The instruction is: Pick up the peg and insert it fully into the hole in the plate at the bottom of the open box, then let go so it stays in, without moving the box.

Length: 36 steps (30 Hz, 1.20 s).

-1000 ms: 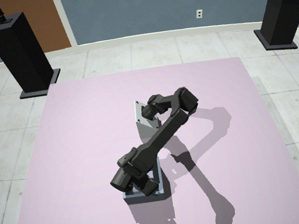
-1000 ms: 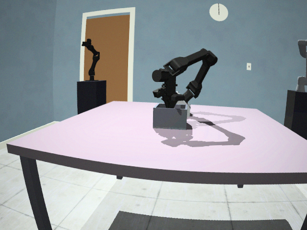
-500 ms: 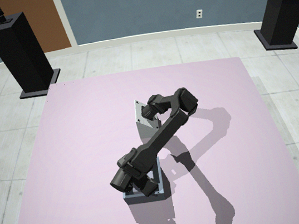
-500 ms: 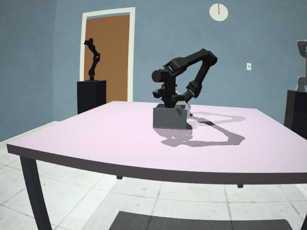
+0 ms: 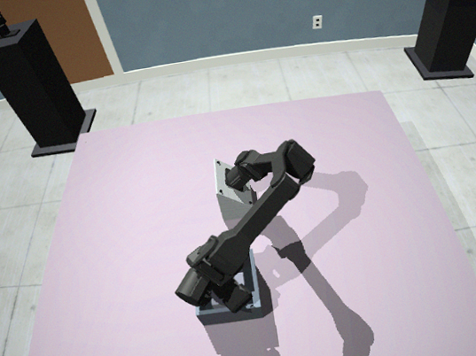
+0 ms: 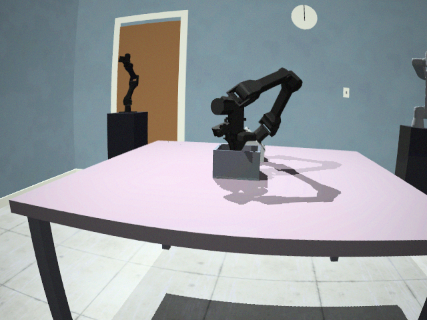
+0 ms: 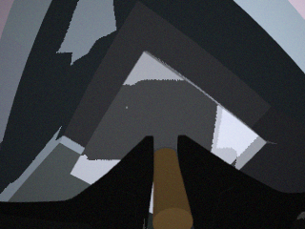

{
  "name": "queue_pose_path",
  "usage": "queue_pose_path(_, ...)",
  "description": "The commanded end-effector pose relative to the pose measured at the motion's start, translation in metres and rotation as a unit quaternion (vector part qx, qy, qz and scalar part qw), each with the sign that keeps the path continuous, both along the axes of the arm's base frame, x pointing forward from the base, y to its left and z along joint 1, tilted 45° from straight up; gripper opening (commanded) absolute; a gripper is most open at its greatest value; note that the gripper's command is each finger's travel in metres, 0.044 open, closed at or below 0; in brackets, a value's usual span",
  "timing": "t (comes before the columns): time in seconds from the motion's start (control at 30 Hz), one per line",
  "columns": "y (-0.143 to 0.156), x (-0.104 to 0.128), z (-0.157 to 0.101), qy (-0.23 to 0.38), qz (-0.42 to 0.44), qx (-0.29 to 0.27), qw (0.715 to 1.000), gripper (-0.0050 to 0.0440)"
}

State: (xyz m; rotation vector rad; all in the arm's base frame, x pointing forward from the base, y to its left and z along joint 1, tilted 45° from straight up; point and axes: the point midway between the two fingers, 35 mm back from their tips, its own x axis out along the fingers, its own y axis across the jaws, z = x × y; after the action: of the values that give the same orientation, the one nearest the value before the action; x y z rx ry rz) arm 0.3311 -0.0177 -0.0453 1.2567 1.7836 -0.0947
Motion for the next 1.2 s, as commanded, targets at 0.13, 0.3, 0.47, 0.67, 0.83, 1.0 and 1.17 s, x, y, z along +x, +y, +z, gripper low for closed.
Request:
queue_pose_path(0.13, 0.0012, 0.0013, -0.0042, 0.0, 0.001, -0.001, 1.0, 0.0)
queue_pose_path(0.3, 0.0012, 0.0014, -0.0045, 0.0, 0.001, -0.001, 1.0, 0.0)
queue_pose_path(0.47, 0.0013, 0.0017, -0.005, 0.0, 0.001, -0.001, 1.0, 0.0)
queue_pose_path(0.67, 0.0013, 0.0021, -0.0055, 0.0, 0.001, -0.001, 1.0, 0.0)
queue_pose_path(0.83, 0.0002, 0.0011, -0.0021, -0.001, 0.0, -0.001, 1.0, 0.0)
queue_pose_path(1.0, 0.0002, 0.0011, -0.0021, -0.001, 0.0, -0.001, 1.0, 0.0024)
queue_pose_path(1.17, 0.0002, 0.0011, -0.0021, -0.001, 0.0, -0.001, 1.0, 0.0096)
